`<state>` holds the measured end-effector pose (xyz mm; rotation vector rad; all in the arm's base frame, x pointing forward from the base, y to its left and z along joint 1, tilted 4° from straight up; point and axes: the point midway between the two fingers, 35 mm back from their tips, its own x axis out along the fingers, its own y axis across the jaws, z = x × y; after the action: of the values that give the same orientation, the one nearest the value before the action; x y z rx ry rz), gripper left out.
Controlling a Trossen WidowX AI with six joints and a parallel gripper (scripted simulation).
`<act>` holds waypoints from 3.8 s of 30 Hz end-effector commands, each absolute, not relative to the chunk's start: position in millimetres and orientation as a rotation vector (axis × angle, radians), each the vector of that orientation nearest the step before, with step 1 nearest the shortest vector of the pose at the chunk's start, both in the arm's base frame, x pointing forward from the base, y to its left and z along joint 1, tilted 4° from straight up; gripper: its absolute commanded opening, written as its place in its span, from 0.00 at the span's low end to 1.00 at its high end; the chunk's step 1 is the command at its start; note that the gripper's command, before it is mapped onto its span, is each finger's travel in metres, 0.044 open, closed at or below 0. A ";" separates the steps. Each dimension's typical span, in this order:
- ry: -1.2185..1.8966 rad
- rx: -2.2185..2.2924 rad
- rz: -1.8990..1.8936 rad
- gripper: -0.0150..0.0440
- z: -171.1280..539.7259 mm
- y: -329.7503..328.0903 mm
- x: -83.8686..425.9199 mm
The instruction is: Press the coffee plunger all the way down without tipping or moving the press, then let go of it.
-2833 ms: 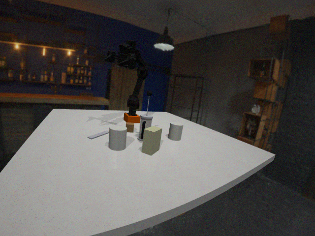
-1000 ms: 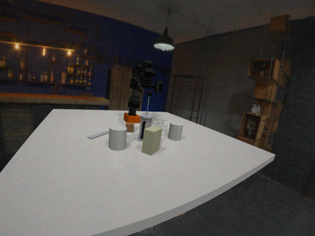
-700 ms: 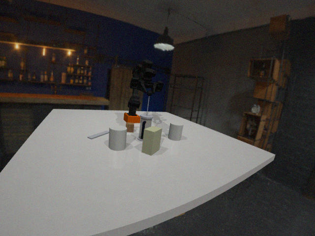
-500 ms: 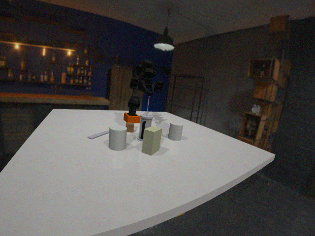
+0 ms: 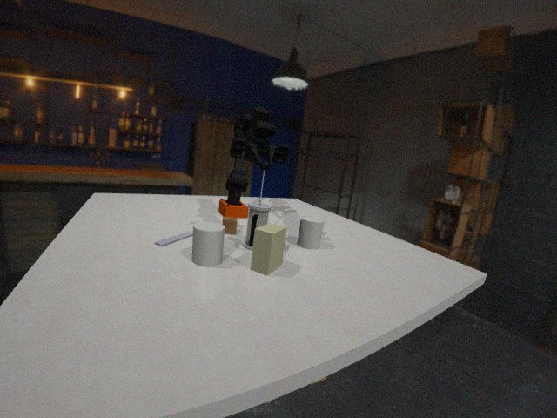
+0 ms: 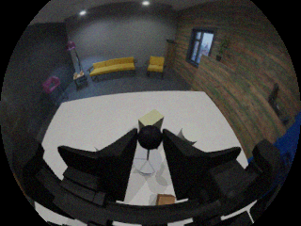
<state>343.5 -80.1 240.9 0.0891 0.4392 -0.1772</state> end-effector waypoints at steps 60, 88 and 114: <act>0.454 0.095 -0.179 0.45 141.5 -80.1 374.0; 0.453 0.095 -0.179 0.45 146.4 -81.9 383.8; 0.453 0.095 -0.179 0.45 149.2 -82.9 388.1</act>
<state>388.0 -83.2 154.0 0.0872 0.4346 -0.1784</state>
